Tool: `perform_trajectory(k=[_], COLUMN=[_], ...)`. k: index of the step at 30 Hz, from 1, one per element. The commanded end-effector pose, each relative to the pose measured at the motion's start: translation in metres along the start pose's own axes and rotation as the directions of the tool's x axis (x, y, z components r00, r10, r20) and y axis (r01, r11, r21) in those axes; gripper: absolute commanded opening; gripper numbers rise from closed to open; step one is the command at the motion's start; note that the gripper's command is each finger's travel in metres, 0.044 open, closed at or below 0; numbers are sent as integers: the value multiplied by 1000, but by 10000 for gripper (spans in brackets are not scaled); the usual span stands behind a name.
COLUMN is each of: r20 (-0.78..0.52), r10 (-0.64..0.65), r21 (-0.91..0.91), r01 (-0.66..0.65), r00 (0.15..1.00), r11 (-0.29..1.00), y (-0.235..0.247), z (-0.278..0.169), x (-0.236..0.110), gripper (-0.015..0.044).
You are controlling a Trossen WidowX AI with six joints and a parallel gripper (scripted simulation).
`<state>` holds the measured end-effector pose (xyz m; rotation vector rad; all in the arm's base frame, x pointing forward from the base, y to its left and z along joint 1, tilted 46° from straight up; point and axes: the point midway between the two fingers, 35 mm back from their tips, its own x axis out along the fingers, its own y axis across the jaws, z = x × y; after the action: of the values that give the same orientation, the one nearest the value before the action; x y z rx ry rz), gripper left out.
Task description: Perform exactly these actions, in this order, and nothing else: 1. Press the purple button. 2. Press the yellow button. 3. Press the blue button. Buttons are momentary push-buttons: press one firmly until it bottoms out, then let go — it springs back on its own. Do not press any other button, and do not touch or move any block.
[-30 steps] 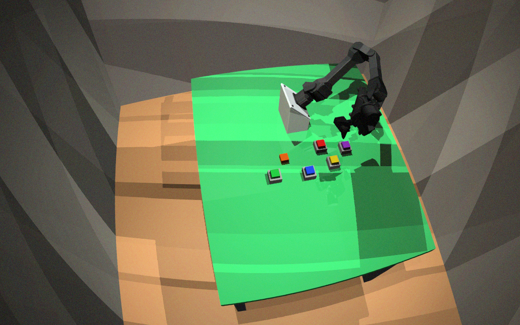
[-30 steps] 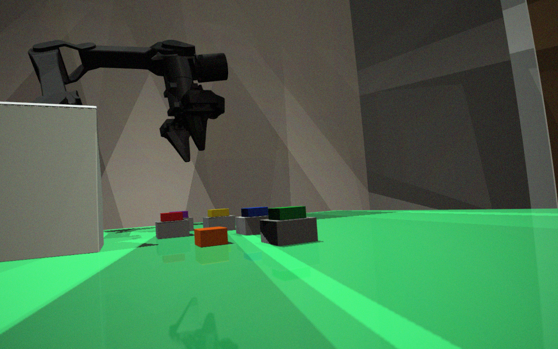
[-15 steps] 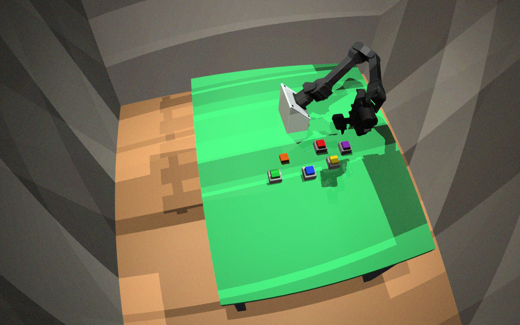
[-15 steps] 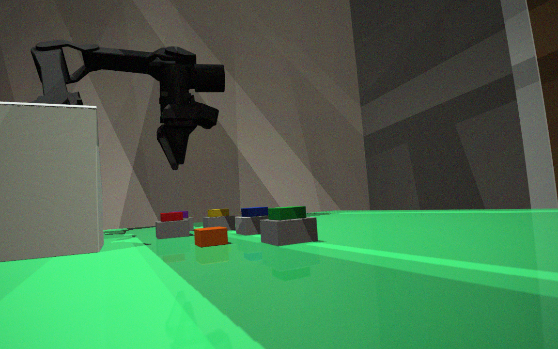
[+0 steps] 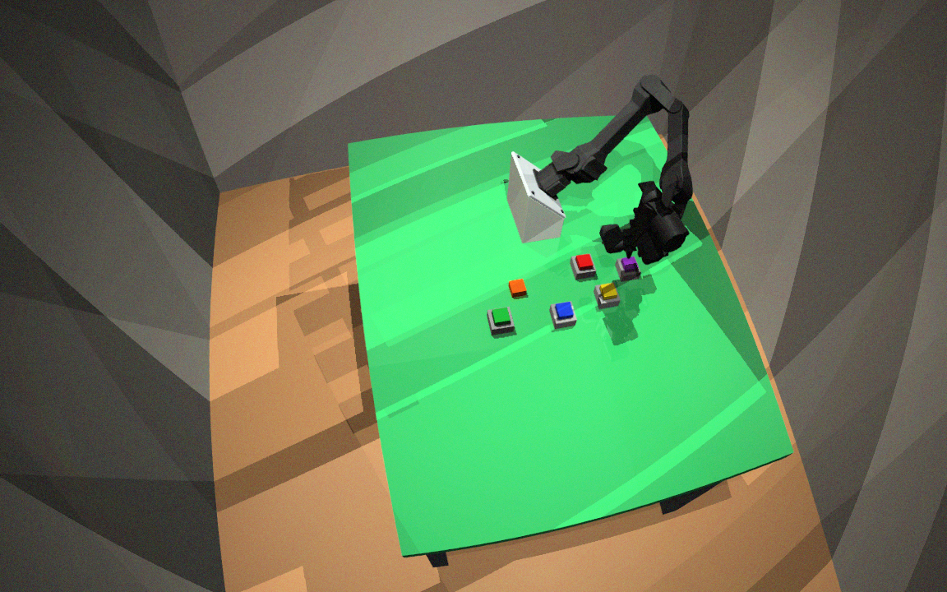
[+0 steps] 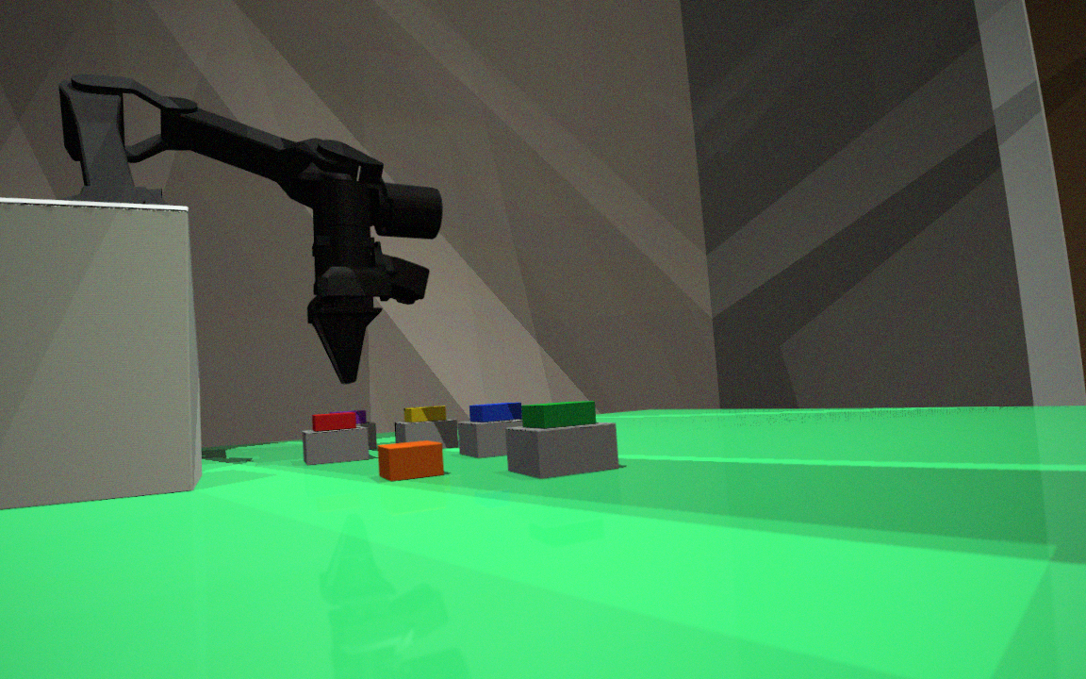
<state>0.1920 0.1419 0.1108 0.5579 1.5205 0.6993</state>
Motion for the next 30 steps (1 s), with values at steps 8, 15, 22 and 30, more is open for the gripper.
perform_trajectory(k=[8,15,22,30], r20=[-2,-2,-2,-2], r10=[5,4,4,6], r21=[7,6,6,6], r01=[-5,-4,-4,-6], r00=[1000,1000,1000,1000], r11=[1000,1000,1000,1000], y=[0,0,0,0], z=[-2,-2,-2,-2], x=[3,10,22,34], gripper=[20,20,20,20])
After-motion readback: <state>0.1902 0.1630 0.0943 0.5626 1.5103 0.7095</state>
